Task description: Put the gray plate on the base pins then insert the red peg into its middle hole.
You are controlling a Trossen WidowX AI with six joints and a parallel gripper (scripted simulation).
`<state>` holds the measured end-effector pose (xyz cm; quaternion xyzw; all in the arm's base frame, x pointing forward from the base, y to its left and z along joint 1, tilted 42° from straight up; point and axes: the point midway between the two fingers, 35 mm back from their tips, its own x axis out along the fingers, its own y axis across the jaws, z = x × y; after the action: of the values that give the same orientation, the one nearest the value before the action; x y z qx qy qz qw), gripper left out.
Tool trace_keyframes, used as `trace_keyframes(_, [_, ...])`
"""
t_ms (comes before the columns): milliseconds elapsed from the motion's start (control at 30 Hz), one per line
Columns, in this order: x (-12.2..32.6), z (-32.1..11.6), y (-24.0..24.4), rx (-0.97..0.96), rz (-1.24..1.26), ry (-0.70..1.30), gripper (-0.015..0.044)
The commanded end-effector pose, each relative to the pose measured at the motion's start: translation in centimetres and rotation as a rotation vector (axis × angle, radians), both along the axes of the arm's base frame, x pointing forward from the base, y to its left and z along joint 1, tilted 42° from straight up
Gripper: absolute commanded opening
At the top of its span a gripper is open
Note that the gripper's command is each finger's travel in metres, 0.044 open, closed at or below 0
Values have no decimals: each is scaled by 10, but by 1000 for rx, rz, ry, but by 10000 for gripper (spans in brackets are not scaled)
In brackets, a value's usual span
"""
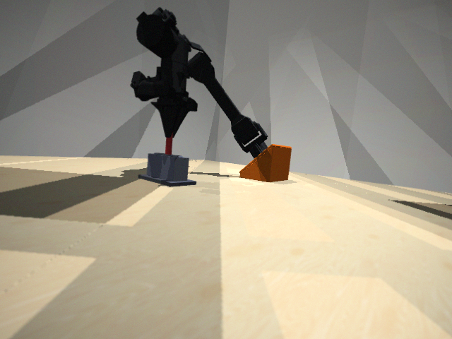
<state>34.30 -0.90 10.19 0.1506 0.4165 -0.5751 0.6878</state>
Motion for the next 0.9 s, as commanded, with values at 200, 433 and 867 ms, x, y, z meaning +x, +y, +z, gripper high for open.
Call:
trace_keyframes(200, [0, 1, 1, 0, 0, -2, 0])
trace_keyframes(433, [0, -1, -1, 0, 0, -2, 0])
trace_keyframes(867, [0, -1, -1, 0, -3, -2, 26])
